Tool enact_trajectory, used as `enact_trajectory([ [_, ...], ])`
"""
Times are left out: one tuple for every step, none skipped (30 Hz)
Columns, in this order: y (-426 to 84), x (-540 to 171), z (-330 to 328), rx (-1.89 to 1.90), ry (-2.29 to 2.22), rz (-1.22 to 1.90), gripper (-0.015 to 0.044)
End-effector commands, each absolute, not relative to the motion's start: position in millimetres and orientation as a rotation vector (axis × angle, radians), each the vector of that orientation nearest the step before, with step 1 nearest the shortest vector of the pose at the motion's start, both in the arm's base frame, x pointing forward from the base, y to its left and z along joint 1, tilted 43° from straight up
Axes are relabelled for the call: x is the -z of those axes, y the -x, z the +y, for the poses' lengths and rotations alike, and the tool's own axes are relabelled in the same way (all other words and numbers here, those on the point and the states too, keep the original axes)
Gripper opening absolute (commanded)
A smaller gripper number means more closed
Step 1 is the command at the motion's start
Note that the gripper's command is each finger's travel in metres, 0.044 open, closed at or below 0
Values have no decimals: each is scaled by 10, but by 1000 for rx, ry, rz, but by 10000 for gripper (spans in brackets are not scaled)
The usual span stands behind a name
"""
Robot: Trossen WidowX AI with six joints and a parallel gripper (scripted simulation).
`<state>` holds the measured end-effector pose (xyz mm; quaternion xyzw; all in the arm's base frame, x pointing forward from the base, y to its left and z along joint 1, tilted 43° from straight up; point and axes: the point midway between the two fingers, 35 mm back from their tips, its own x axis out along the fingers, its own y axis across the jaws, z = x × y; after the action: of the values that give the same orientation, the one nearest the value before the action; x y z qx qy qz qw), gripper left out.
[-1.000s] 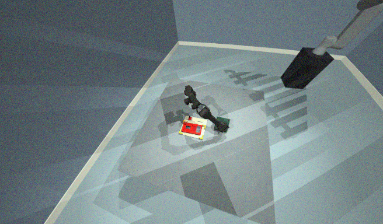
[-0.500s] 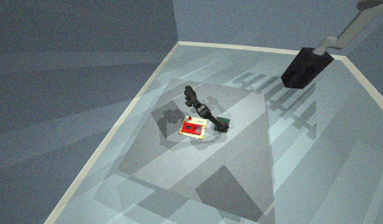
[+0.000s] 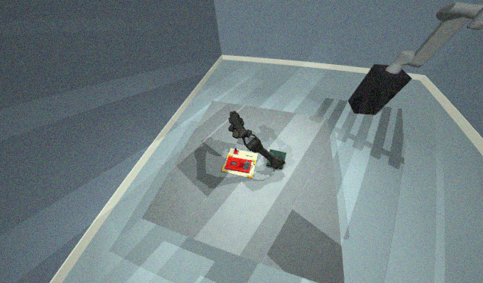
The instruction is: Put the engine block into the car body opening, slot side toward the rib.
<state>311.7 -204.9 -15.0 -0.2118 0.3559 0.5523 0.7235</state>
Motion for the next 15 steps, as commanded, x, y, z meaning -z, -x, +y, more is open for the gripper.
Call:
enact_trajectory([
  [-3125, 205, -1986, -1234, 490, 762, 0],
  [-3127, 217, -1975, -1234, 490, 762, 0],
  [-3130, 233, -1961, -1234, 490, 762, 0],
  [-3133, 251, -1945, -1234, 490, 762, 0],
  [-3135, 261, -1936, -1234, 490, 762, 0],
  [-3137, 273, -1926, -1234, 490, 762, 0],
  [-3140, 289, -1912, -1234, 490, 762, 0],
  [-3142, 298, -1903, -1234, 490, 762, 0],
  [-3144, 310, -1893, -1234, 490, 761, 0],
  [-3147, 326, -1879, -1234, 490, 761, 0],
  [-3149, 335, -1870, -1234, 490, 761, 0],
  [-3152, 347, -1860, -1234, 490, 761, 0],
  [-3155, 363, -1846, -1234, 490, 761, 0],
  [-3156, 372, -1838, -1234, 490, 761, 0],
  [-3159, 384, -1827, -1234, 490, 761, 0],
])
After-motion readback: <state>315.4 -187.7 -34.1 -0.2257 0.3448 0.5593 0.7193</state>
